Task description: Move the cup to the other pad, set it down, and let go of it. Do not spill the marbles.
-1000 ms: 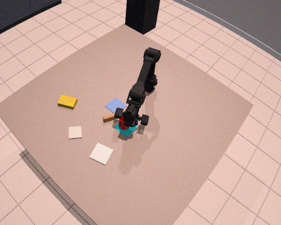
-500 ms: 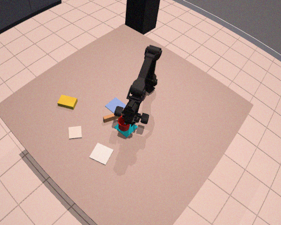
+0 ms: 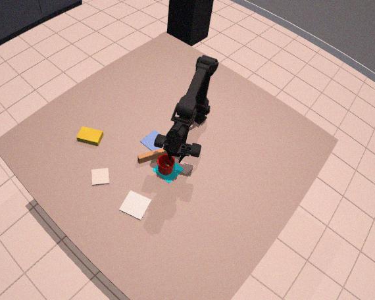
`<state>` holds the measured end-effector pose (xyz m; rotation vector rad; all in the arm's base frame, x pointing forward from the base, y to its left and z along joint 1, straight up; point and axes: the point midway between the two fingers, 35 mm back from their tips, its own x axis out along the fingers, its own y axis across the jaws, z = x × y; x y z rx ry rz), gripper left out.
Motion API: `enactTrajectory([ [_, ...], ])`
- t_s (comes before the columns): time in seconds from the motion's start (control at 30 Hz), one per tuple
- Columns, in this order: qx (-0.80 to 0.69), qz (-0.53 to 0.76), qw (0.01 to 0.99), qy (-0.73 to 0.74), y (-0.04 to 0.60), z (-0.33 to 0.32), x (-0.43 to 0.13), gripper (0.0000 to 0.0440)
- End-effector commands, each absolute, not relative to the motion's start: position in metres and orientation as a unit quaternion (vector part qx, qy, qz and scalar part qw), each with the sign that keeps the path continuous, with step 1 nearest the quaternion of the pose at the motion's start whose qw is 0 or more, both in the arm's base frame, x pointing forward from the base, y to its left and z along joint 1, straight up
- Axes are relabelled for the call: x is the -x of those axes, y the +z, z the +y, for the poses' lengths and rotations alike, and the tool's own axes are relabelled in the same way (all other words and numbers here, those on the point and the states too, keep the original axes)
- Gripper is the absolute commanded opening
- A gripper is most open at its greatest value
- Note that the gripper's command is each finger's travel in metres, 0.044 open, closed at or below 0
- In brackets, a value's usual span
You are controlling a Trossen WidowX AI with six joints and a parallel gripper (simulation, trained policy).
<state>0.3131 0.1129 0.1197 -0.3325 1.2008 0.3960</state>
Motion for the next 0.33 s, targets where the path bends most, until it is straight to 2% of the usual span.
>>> enactTrajectory([
  [0.0,0.147,0.549,0.802,0.186,0.129,0.113,-0.312,0.0196],
  [0.13,0.143,0.535,0.812,0.186,0.142,0.113,-0.313,0.0244],
  [0.3,0.135,0.520,0.823,0.182,0.159,0.110,-0.316,0.0360],
])
